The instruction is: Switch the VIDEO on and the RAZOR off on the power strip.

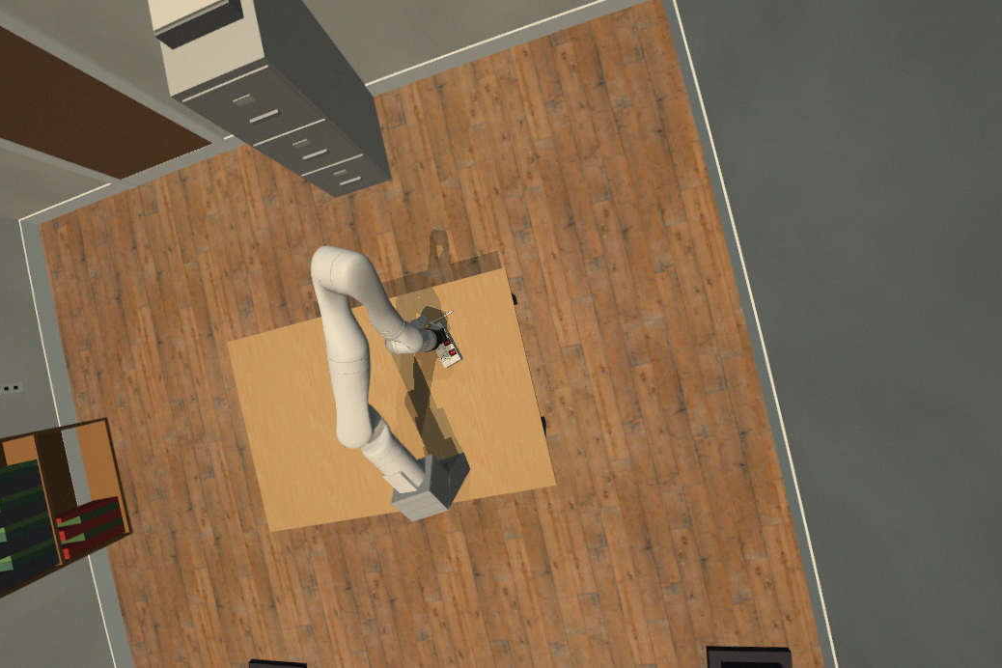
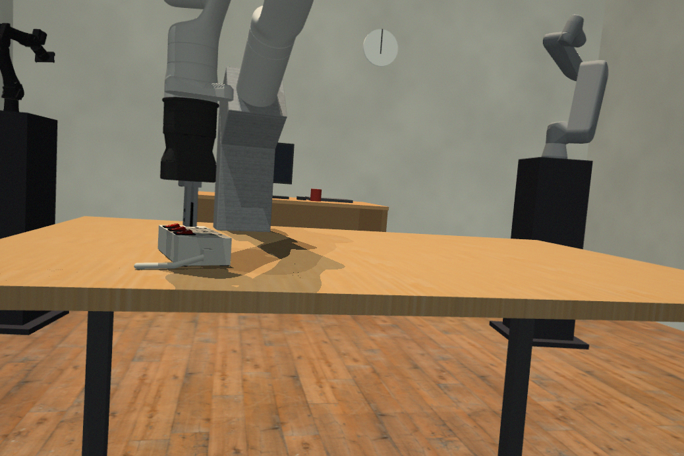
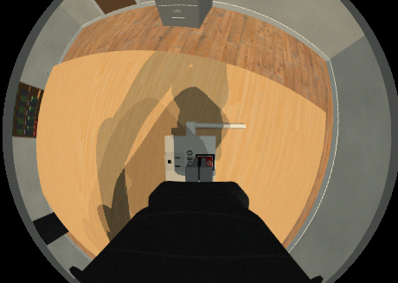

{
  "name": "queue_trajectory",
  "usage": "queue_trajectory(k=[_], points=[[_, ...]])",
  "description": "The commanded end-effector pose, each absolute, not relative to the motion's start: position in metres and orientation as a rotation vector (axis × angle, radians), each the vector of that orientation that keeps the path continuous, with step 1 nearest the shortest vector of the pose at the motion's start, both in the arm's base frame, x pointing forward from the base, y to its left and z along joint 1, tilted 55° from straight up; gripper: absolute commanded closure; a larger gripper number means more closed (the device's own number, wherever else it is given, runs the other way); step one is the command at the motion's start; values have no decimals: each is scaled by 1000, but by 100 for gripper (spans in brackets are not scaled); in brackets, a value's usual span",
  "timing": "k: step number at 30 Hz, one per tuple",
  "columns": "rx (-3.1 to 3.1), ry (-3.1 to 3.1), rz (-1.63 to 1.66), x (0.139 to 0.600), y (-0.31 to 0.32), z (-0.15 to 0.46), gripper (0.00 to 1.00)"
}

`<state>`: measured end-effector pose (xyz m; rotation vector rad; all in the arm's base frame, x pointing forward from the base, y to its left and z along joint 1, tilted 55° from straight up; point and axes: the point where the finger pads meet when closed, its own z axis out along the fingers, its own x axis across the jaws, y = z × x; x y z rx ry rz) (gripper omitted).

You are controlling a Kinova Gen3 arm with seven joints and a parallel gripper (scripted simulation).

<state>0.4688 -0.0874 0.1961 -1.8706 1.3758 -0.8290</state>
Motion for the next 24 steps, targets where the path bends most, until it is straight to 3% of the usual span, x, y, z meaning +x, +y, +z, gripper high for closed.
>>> queue_trajectory(k=[1, 24], points=[[-1868, 1374, -838, 472, -90, 199, 100], [-1868, 1374, -838, 473, -91, 200, 100]])
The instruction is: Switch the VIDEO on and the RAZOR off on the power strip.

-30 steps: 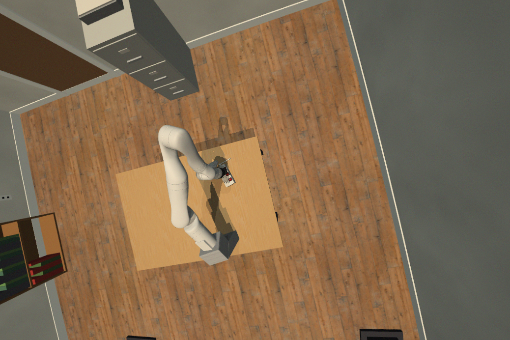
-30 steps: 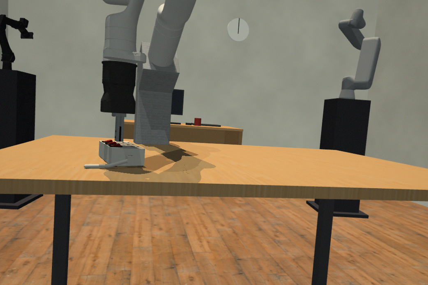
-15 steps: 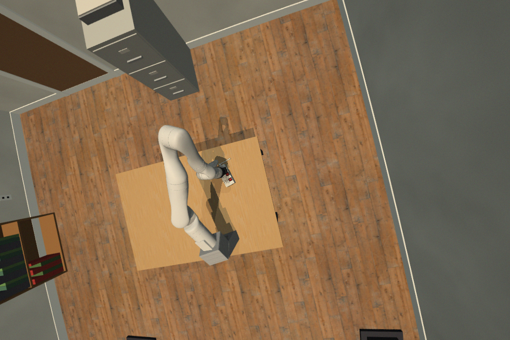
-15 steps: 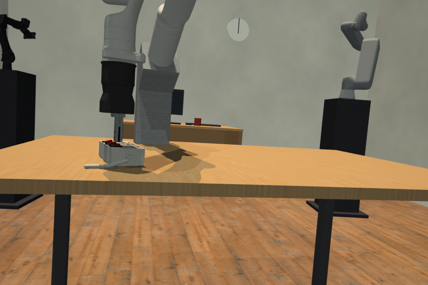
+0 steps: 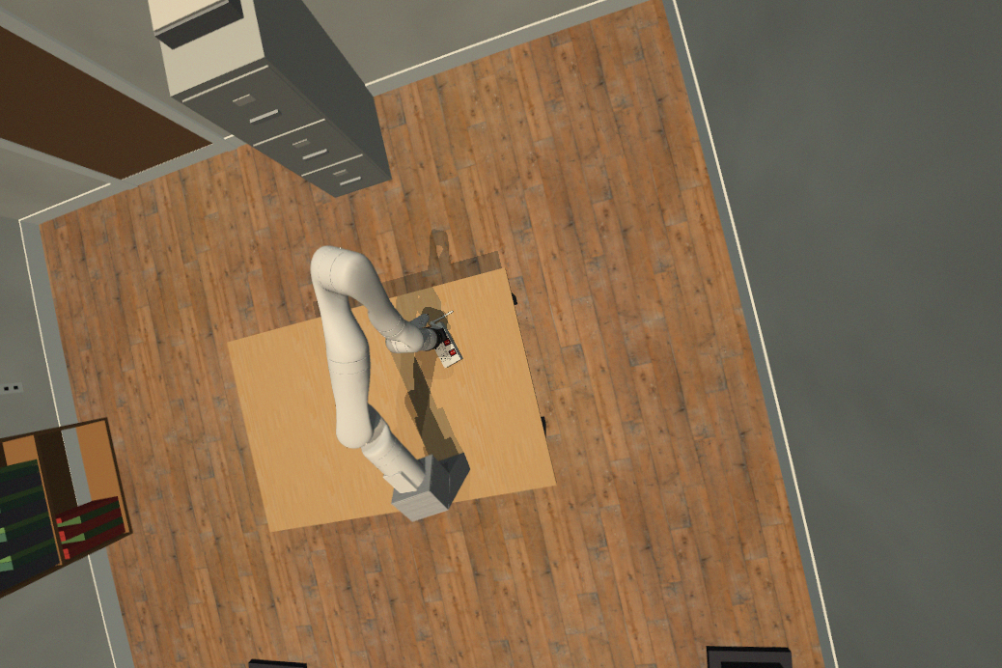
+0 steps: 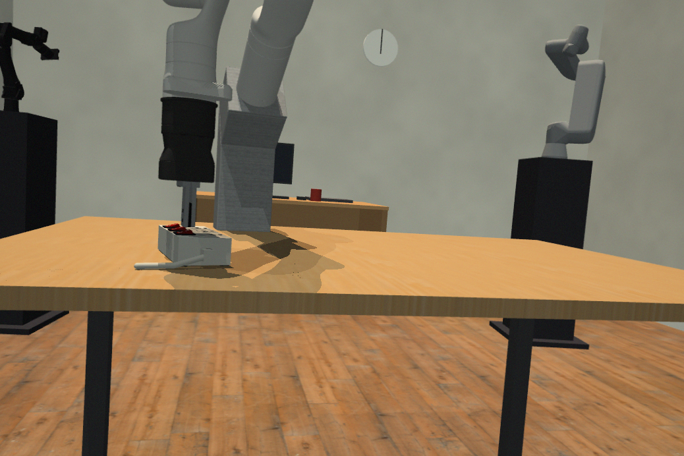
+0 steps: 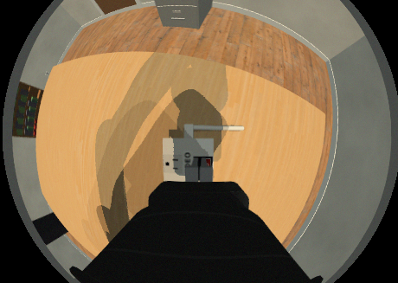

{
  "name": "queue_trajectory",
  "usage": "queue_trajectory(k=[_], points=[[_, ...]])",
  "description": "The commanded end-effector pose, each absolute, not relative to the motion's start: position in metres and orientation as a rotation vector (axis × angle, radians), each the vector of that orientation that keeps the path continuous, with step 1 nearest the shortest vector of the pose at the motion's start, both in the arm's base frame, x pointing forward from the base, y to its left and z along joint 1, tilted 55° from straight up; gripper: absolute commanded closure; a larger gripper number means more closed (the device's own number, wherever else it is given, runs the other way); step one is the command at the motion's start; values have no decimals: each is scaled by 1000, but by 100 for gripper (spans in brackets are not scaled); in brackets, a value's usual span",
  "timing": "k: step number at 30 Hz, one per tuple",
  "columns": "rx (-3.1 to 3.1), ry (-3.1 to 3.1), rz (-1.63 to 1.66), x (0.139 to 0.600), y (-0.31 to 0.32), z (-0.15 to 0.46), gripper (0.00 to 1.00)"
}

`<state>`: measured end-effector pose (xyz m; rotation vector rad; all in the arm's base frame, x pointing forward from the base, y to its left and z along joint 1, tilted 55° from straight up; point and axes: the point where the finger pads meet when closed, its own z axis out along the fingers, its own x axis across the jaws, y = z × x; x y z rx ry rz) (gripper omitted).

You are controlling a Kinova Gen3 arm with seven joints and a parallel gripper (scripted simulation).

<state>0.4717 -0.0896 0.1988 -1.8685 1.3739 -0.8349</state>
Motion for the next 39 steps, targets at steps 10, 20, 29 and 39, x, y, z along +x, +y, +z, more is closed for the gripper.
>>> queue_trajectory(k=[10, 20, 29, 39], points=[[-1868, 1374, -838, 473, -91, 200, 100], [-1868, 1374, -838, 473, -91, 200, 100], [-1869, 1374, -835, 472, -89, 199, 100], [-1871, 1374, -832, 470, -88, 198, 100]])
